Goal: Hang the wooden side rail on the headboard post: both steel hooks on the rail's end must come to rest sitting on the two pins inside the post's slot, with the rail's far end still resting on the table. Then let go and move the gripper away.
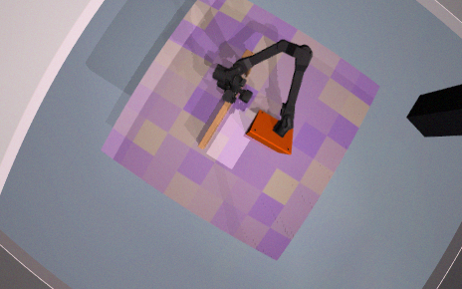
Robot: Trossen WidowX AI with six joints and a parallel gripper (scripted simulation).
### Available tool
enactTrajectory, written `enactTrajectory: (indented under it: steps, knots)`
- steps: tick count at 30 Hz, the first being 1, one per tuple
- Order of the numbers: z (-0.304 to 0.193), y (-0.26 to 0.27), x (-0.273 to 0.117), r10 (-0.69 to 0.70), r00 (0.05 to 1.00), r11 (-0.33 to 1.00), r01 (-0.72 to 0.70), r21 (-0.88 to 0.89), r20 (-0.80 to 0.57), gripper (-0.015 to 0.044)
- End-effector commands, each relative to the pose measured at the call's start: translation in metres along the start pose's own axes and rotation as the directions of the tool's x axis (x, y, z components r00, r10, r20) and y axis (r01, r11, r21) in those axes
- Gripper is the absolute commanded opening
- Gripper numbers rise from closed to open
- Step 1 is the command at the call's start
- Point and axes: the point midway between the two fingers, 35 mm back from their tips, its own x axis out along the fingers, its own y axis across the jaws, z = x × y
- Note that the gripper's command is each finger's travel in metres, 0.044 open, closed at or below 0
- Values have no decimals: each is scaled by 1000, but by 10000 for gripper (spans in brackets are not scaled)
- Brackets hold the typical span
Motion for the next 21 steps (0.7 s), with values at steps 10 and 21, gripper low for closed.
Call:
enactTrajectory:
  steps: [10,21]
  knots:
    - [0,0,1,0,1000,1000,0,-6,-6,85]
    - [0,0,0,0,1000,1000,0,-6,-6,0]
